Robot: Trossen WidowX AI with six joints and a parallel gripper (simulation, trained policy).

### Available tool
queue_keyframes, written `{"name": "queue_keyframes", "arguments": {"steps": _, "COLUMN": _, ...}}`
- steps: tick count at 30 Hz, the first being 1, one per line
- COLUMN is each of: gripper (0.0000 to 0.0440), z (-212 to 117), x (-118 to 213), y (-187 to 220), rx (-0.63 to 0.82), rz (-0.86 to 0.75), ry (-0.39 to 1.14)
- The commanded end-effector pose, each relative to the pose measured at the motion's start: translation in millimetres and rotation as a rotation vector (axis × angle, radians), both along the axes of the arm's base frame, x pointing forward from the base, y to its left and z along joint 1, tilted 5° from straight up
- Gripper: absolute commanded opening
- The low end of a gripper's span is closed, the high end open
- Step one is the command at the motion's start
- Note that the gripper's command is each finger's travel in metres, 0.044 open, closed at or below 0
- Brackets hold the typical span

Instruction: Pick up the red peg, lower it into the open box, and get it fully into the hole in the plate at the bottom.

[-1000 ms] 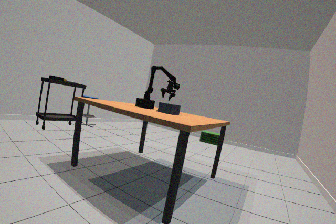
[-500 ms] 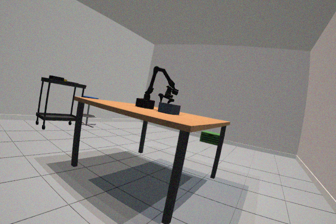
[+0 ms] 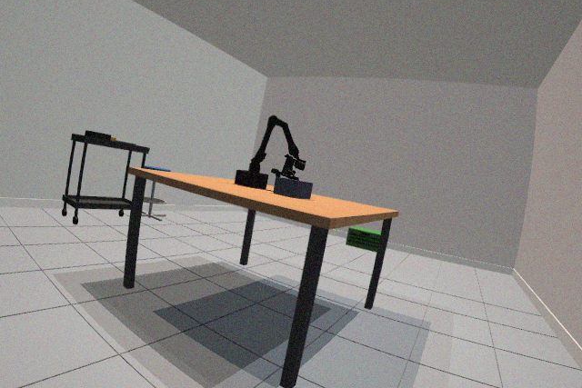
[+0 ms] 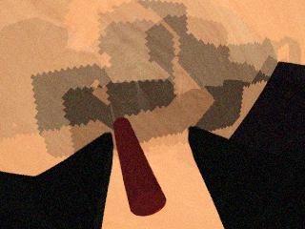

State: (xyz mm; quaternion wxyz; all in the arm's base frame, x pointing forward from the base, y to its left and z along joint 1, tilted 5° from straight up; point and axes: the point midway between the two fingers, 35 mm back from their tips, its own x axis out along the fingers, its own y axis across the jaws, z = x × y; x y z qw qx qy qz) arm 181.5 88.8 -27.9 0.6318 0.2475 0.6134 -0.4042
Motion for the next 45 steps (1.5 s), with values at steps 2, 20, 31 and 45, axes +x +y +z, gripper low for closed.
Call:
{"name": "queue_keyframes", "arguments": {"steps": 2, "gripper": 0.0119, "z": -7, "x": -4, "y": 1, "rx": 0.022, "rz": -0.036, "ry": 0.019}}
{"name": "queue_keyframes", "arguments": {"steps": 20, "gripper": 0.0, "z": 23, "x": 7, "y": -14, "rx": 0.002, "rz": 0.046, "ry": -0.038}}
{"name": "queue_keyframes", "arguments": {"steps": 31, "gripper": 0.0, "z": 57, "x": 20, "y": -27, "rx": -0.032, "rz": 0.124, "ry": -0.111}}
{"name": "queue_keyframes", "arguments": {"steps": 45, "gripper": 0.0, "z": 105, "x": 53, "y": -46, "rx": -0.069, "rz": 0.201, "ry": -0.191}}
